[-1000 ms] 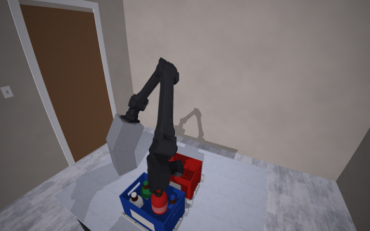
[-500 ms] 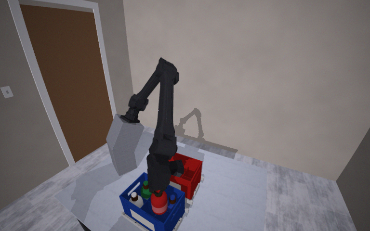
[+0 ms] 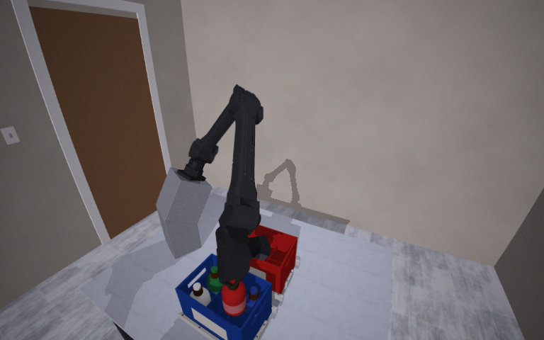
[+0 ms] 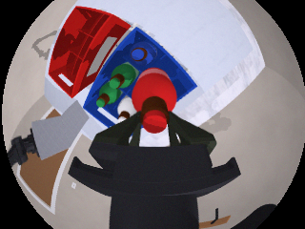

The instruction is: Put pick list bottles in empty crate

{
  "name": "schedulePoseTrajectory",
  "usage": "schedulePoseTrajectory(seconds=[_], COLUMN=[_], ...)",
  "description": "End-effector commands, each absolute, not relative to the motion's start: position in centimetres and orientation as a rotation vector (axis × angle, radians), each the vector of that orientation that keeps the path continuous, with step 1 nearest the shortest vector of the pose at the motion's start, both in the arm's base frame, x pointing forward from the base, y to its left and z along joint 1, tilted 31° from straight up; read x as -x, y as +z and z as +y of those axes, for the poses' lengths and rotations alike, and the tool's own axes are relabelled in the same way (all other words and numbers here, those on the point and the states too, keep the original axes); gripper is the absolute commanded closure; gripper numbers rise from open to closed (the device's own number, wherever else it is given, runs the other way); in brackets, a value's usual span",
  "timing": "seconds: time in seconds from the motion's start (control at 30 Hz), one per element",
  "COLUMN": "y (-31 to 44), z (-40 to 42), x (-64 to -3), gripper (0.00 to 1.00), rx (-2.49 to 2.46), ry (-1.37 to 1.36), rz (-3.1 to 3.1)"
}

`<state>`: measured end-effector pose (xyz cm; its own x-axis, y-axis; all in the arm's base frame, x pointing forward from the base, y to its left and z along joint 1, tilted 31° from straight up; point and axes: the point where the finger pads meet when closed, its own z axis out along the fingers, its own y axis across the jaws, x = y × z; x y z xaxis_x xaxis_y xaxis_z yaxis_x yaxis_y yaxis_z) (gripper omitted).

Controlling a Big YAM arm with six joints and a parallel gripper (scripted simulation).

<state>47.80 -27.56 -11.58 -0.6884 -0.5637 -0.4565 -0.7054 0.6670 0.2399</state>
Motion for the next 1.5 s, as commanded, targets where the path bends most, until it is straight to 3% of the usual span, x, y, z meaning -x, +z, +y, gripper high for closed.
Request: schedulePoseTrajectory(seconds=[0.0, 0.67, 1.17, 1.47], y=[-6.2, -6.3, -1.5, -2.0], z=[-32.8, -33.3, -39.0, -37.1], x=[-49.8, -49.7, -50.8, -49.8], gripper=[1.00, 1.00, 1.00, 1.00], rx=[0.988, 0.978, 0.976, 0.980], ry=[0.409, 0.464, 0.465, 0.446], rz=[2.505, 2.520, 2.518, 2.512])
